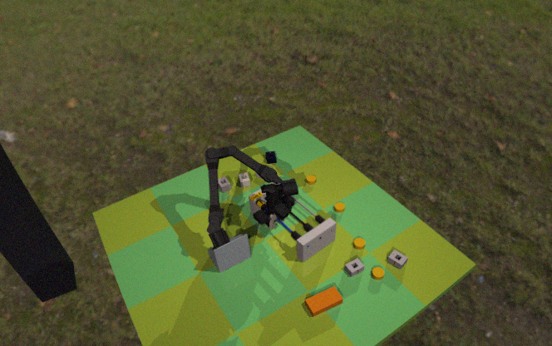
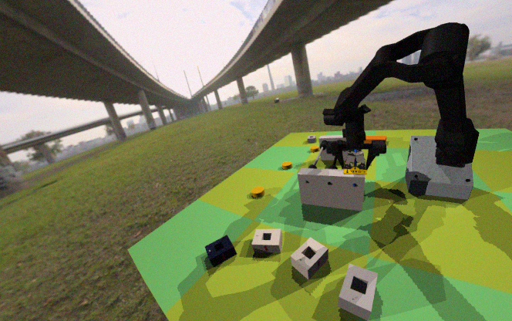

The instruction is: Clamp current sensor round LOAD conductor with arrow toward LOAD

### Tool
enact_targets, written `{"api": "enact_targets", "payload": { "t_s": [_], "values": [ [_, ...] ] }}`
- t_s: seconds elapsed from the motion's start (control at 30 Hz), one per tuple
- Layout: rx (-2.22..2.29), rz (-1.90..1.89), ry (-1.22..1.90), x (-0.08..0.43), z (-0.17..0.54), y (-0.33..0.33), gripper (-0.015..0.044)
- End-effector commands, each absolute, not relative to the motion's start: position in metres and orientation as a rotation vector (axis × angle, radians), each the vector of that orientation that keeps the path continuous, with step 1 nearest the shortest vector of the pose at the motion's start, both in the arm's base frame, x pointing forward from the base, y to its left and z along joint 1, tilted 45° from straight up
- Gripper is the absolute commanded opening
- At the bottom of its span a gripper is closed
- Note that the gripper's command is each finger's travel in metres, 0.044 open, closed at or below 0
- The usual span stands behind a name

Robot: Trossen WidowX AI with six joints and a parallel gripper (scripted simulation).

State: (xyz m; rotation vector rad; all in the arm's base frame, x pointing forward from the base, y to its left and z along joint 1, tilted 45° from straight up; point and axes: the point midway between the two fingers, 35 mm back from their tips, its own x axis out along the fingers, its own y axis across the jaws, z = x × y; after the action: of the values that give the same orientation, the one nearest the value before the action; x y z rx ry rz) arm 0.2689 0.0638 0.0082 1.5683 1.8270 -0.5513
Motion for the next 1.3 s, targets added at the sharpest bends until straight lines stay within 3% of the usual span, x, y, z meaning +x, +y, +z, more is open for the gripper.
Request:
{"api": "enact_targets", "payload": {
  "t_s": [0.0, 1.27],
  "values": [
    [1.567, -0.550, 1.826, 0.269, 0.008, 0.064, 0.0000],
    [1.578, -0.557, 1.835, 0.269, 0.017, 0.055, 0.0000]
  ]
}}
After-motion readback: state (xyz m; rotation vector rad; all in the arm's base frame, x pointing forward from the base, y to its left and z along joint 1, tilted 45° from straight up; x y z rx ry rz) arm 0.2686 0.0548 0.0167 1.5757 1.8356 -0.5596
